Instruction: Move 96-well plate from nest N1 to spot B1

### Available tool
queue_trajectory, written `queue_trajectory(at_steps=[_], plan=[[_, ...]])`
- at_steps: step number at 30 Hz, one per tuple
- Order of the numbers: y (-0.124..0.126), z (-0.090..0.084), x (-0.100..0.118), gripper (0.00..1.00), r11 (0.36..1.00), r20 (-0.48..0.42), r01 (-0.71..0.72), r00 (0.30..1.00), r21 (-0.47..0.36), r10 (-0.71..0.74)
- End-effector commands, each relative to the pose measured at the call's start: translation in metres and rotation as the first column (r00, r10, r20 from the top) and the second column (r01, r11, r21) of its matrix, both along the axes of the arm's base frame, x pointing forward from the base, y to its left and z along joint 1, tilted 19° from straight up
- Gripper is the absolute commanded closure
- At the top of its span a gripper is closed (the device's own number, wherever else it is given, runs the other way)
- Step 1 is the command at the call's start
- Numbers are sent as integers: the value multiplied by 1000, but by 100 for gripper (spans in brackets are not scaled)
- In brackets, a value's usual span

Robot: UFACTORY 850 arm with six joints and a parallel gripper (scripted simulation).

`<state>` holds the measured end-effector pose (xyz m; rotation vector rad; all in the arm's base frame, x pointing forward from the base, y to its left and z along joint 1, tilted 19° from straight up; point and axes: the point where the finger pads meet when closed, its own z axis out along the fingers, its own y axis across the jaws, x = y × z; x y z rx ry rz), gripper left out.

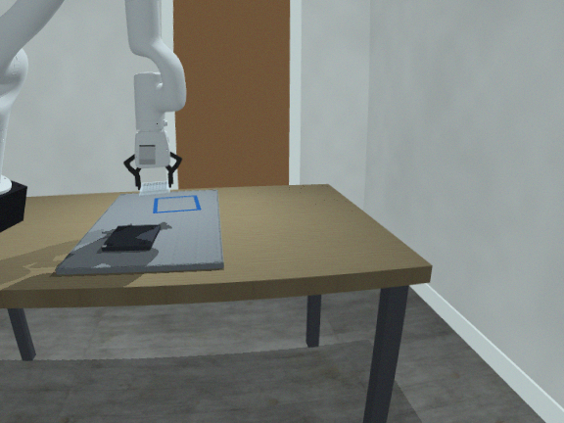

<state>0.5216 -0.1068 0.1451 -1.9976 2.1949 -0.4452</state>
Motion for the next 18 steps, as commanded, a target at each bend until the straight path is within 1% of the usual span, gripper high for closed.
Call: queue_trajectory(at_steps=[1, 13, 15, 18], plan=[[11, 1, 6, 100, 1000, -2, 0, 1000, 2, 0], [47, 0, 24, 100, 1000, -2, 0, 1000, 2, 0], [47, 0, 24, 100, 1000, -2, 0, 1000, 2, 0], [56, 0, 28, 100, 1000, -2, 0, 1000, 2, 0]])
